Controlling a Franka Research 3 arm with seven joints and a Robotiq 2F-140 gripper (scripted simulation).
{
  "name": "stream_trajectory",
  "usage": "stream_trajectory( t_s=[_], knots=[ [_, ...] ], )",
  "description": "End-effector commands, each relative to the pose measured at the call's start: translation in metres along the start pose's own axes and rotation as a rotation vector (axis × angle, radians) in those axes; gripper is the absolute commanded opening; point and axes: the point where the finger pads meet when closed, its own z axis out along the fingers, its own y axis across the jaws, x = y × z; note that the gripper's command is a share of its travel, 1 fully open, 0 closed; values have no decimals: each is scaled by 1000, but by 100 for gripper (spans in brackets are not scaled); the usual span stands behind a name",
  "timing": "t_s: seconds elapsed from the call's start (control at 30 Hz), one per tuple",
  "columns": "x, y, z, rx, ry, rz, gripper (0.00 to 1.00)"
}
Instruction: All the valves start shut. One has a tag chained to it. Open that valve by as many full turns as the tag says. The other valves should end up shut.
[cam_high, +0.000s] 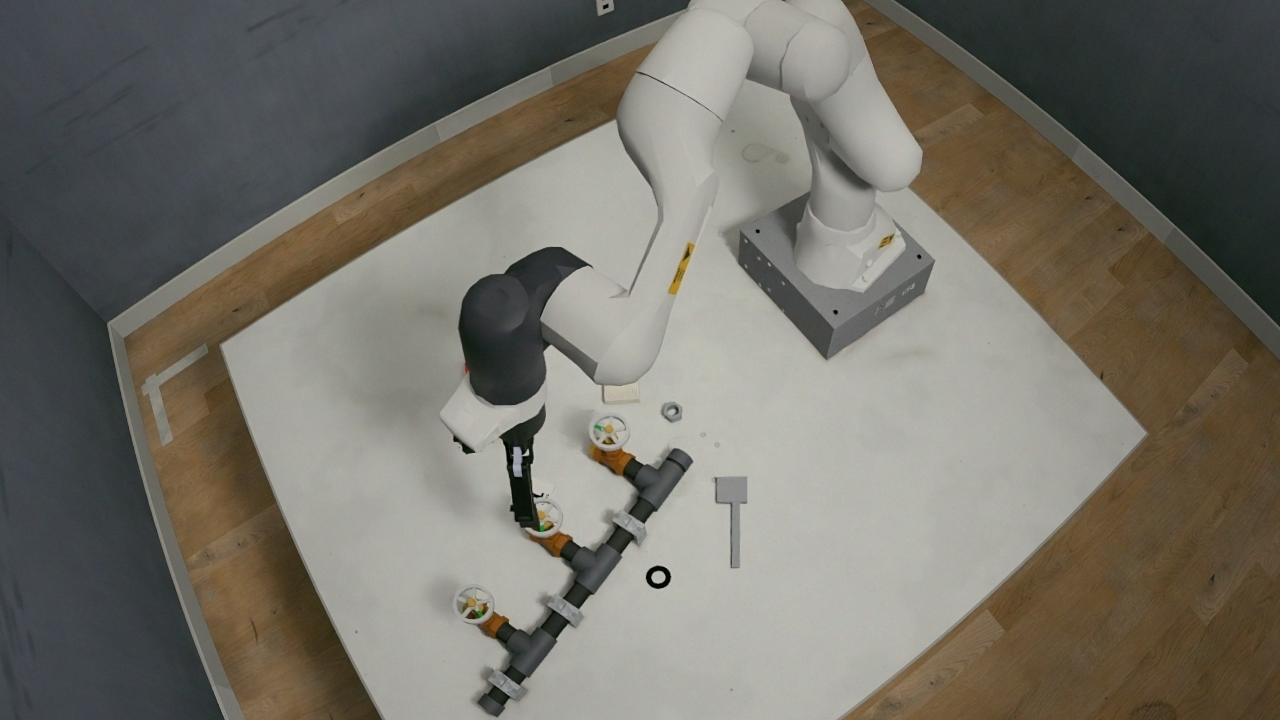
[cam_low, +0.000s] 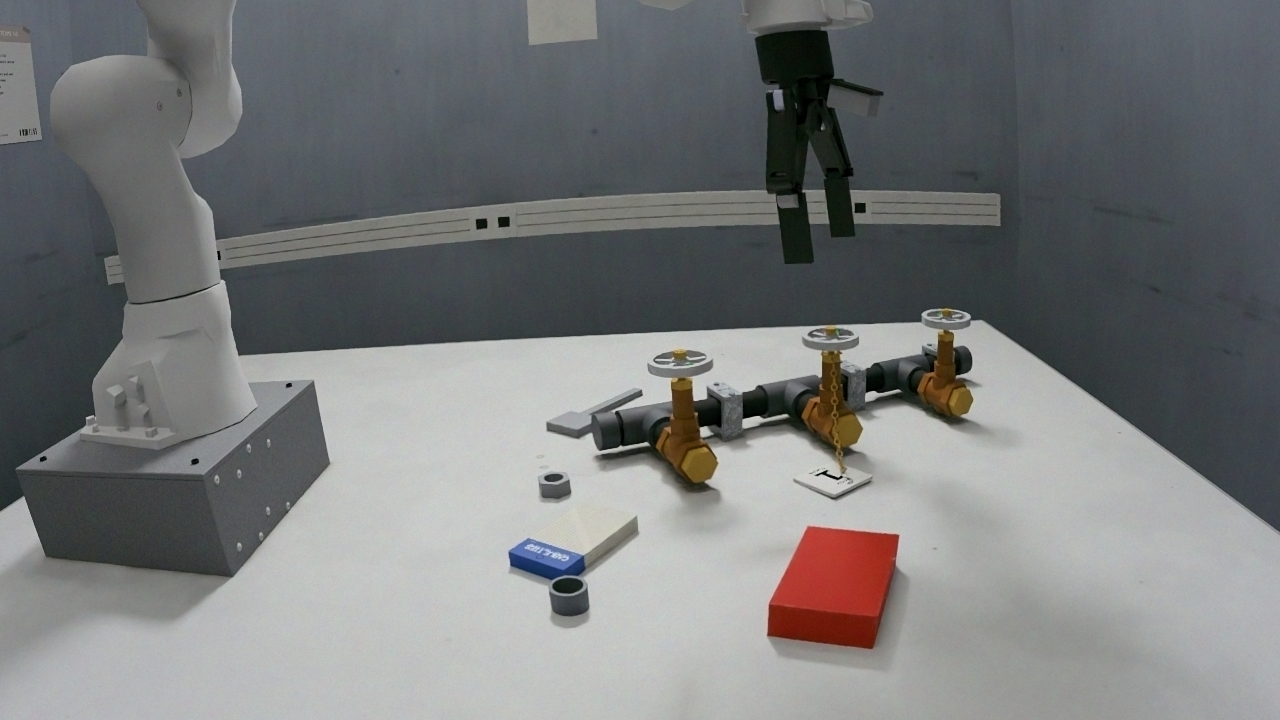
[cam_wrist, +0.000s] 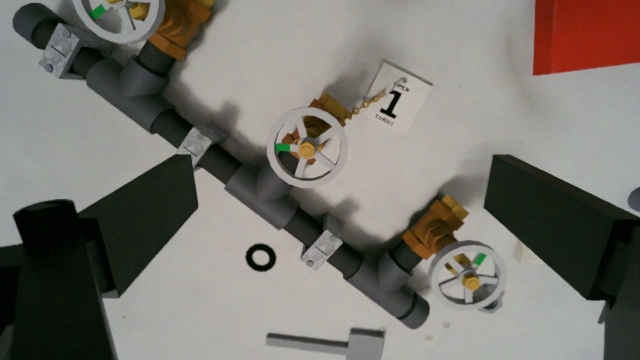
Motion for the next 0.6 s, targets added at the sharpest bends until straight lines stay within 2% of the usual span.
stream_trajectory(
  t_s=[0.0,0.53,0.57],
  knots=[
    [1,5,3,-7,-11,-99,100],
    [12,24,12,-16,-35,-227,100],
    [16,33,17,-18,-48,-291,100]
  ],
)
